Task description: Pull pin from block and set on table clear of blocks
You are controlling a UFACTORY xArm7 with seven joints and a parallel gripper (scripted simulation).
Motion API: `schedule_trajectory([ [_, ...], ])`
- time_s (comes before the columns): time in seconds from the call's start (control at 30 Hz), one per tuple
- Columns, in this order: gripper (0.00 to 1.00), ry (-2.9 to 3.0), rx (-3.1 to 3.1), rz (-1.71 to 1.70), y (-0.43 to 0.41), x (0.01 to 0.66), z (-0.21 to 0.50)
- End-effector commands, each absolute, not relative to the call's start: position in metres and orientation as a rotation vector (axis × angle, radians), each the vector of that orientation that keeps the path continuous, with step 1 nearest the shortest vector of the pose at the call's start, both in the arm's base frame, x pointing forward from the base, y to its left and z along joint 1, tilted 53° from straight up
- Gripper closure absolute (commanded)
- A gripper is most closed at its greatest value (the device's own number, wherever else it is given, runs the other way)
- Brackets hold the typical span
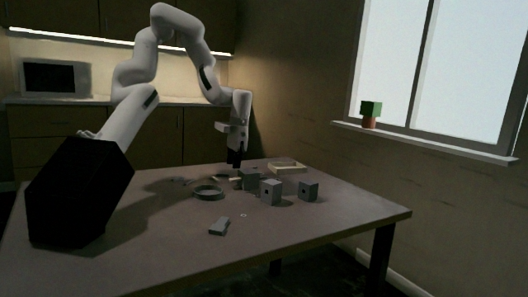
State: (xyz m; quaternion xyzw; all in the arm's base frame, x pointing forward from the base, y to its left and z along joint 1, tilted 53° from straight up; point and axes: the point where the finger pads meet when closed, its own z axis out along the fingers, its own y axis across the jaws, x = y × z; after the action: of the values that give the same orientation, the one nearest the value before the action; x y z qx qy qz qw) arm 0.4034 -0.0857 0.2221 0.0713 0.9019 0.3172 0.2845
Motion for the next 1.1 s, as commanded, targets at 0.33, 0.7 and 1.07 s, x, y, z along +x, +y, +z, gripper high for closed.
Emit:
schedule_trajectory([
  [0.33, 0.45, 2.379, 0.241, 0.827, -0.0896, 0.4093, 0.2253],
  [0.7, 0.45, 2.364, 0.256, 0.826, -0.0883, 0.4120, 0.2283],
  [1.07, 0.45, 2.355, 0.264, 0.826, -0.0873, 0.4136, 0.2301],
])
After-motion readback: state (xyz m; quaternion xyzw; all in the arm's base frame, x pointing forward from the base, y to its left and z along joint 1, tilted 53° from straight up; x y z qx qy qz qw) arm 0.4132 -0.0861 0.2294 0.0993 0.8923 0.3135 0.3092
